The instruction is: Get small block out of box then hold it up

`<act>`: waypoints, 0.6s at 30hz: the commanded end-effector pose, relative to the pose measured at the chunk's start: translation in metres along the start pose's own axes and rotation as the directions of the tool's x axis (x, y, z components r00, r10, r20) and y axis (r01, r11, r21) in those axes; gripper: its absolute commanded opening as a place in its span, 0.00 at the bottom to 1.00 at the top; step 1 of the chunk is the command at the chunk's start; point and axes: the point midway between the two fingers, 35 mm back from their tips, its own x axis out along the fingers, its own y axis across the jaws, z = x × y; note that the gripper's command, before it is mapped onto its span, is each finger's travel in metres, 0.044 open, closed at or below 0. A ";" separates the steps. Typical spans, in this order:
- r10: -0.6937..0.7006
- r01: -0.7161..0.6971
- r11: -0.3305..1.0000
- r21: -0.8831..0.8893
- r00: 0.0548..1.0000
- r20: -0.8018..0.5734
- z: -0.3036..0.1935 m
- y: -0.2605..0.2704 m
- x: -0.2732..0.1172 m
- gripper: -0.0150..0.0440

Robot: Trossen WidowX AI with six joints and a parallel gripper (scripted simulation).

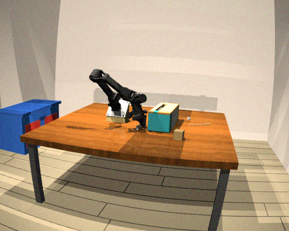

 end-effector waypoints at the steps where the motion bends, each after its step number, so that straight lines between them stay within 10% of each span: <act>1: 0.005 -0.005 1.000 0.008 1.000 -0.009 -0.008 0.003 -0.009 0.25; 18: 0.014 -0.014 1.000 0.023 1.000 0.005 -0.023 0.007 -0.053 0.25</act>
